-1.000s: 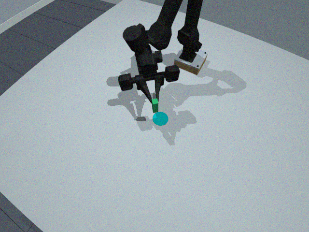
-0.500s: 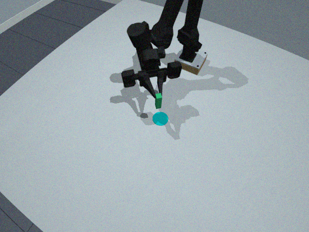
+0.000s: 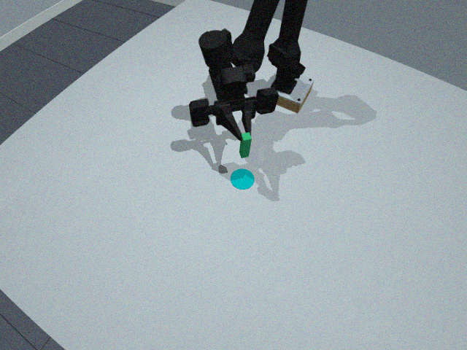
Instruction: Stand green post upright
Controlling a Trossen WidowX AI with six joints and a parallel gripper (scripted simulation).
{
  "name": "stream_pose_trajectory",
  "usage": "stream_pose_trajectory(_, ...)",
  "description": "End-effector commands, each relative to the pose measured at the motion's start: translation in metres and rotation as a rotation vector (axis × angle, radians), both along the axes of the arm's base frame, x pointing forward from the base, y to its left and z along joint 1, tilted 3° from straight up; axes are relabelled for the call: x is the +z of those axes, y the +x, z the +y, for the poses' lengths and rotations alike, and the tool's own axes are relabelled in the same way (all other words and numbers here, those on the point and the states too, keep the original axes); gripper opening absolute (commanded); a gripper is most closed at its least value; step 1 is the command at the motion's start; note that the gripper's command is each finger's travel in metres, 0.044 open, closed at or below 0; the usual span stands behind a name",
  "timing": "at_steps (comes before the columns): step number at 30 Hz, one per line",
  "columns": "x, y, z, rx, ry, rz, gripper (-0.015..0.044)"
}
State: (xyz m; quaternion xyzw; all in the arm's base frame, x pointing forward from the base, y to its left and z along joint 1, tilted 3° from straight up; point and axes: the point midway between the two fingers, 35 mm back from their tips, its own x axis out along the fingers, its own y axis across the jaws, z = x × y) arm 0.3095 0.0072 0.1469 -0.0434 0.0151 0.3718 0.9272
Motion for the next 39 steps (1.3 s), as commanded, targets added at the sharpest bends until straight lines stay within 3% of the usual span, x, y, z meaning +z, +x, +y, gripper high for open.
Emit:
stream_pose_trajectory(1, -0.001, -0.005, 0.001, 0.006, 0.005, -0.002, 0.0023)
stream_pose_trajectory(17, -0.002, -0.004, 0.001, 0.006, 0.006, -0.001, 0.0023)
stream_pose_trajectory(39, -0.051, 0.004, -0.003, 0.004, 0.034, 0.038, 0.0023)
